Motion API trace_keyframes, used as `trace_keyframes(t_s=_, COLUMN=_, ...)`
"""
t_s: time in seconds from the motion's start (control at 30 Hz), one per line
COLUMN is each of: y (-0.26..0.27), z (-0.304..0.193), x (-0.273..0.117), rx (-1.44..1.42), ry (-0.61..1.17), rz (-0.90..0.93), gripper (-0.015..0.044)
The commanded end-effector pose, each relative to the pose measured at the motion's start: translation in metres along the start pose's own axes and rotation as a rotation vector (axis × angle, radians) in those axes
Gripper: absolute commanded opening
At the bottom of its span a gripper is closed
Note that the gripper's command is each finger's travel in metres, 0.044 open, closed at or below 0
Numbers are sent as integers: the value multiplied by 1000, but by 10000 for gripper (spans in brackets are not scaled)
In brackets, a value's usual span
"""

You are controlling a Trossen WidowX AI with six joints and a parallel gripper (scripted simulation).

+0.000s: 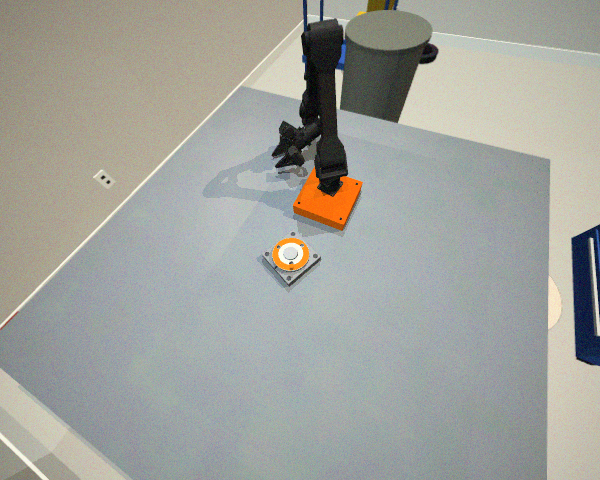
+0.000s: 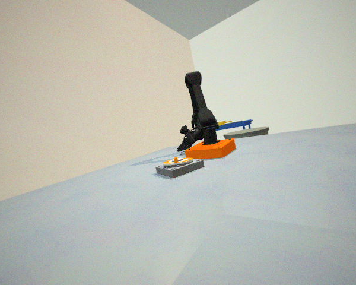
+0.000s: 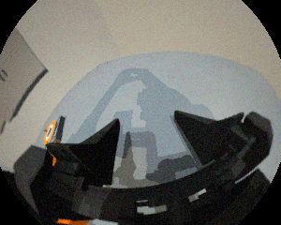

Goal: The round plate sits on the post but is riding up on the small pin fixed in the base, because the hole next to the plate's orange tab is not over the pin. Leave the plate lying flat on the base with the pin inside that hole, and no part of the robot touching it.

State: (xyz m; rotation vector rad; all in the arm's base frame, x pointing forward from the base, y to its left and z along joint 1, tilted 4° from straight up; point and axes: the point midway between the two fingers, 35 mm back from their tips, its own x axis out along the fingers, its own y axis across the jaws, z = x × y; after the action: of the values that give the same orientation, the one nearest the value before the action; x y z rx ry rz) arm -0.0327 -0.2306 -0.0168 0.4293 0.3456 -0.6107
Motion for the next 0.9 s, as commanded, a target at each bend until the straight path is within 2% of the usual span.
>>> trace_keyframes(t_s=0.0, y=-1, z=3, x=-1, rx=-7, ry=-6, rz=-5, gripper=374)
trace_keyframes(t_s=0.13, y=-17, z=47, x=-20, rx=-120, ry=-108, rz=-78, gripper=269)
trace_keyframes(t_s=0.27, y=-16, z=50, x=-19, rx=-106, ry=-84, rz=-69, gripper=164)
trace_keyframes(t_s=0.47, y=12, z=67, x=28, rx=-109, ry=99, rz=128, gripper=6)
trace_keyframes(t_s=0.87, y=76, z=89, x=91, rx=-157, ry=418, rz=340, gripper=0)
